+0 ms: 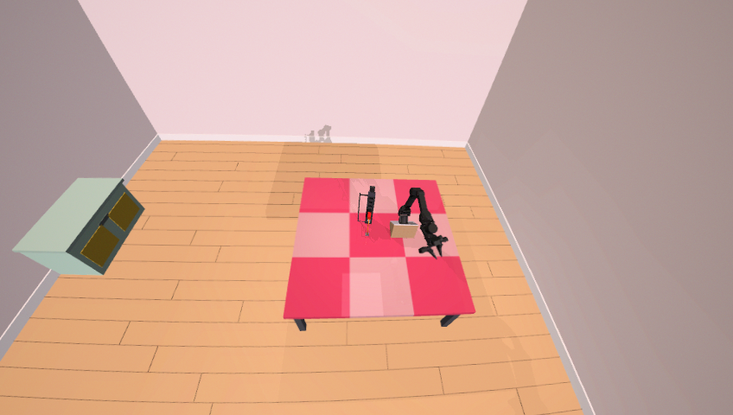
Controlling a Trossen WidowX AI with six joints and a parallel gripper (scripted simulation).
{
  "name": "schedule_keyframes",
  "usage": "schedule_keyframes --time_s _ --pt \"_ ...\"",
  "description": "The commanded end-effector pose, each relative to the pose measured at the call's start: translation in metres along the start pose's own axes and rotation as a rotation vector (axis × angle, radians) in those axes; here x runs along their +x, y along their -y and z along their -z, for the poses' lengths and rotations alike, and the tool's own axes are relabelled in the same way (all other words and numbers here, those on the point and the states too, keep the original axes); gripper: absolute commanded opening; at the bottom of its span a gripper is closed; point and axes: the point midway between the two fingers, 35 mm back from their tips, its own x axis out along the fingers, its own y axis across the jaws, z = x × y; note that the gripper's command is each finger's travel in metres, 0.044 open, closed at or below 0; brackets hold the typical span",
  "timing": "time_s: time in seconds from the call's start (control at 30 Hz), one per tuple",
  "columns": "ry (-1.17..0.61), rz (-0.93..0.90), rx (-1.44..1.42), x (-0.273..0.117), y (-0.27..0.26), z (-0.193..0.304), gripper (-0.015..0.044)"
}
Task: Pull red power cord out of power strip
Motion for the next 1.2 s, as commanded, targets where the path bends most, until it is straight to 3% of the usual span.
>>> schedule_keyframes --time_s 0.0,0.3,0.57,0.8,1.03,1.17 --pt "-0.043 0.144 0.048 -0.038 0.062 0.017 0.0160" --pt "-0.210 0.398 0.162 -0.131 0.172 0.085 0.0160" --pt "-0.445 0.534 0.260 -0.222 0.230 0.179 0.0160" --pt "-0.691 0.557 0.334 -0.300 0.243 0.272 0.0160" --pt "-0.943 0.480 0.388 -0.371 0.224 0.362 0.0160" --pt "-1.024 0.432 0.400 -0.393 0.211 0.390 0.0160"
